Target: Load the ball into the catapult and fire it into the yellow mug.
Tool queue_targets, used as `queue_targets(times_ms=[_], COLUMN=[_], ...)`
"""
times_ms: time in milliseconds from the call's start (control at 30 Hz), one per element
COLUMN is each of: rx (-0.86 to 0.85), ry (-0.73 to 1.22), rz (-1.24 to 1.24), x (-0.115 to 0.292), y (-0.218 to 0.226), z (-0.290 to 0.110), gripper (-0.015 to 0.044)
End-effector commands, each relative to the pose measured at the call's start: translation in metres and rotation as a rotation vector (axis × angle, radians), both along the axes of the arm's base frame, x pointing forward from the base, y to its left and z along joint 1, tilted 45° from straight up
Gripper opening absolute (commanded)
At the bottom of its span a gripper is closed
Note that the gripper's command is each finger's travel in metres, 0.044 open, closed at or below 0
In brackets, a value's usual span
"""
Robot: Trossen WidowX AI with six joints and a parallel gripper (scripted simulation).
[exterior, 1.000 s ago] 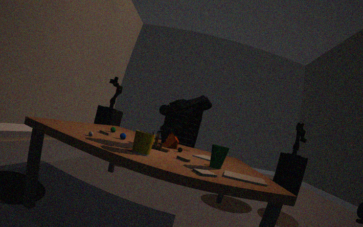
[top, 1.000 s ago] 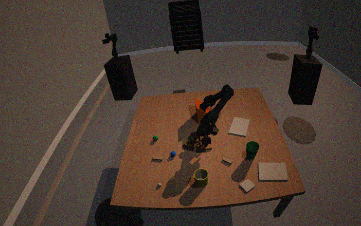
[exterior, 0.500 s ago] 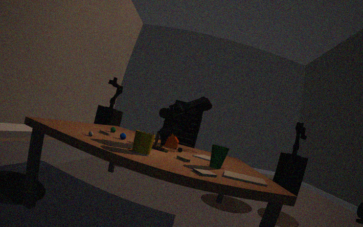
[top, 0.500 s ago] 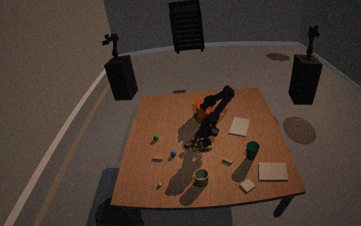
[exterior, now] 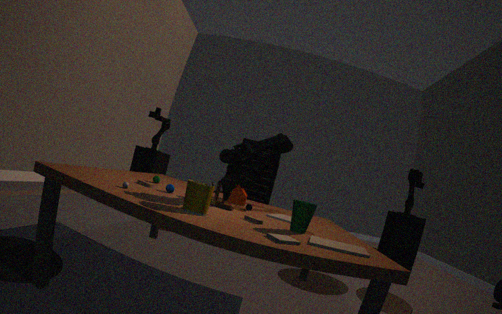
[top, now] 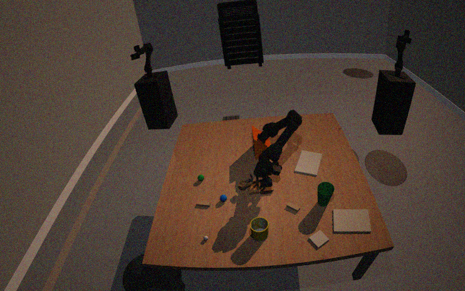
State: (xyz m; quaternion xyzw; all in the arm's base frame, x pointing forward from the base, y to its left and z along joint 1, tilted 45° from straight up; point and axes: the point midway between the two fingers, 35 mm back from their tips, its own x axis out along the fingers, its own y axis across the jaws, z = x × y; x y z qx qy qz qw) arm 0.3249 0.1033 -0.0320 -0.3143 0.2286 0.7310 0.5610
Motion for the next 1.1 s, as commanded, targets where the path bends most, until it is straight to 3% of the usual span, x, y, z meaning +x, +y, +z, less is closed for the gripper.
queue_targets(times_ms=[0, 33, 200, 1067], rx=[-0.006, -0.006, -0.009, -0.136], ry=[-0.012, -0.011, 0.005, 0.551], rz=[-0.011, -0.010, -0.027, -0.608], x=[0.009, 0.010, 0.010, 0.032], y=[-0.025, -0.031, -0.033, -0.025], z=[0.024, 0.030, 0.032, 0.032], gripper=[0.0026, 0.0000, 0.0000, 0.0000])
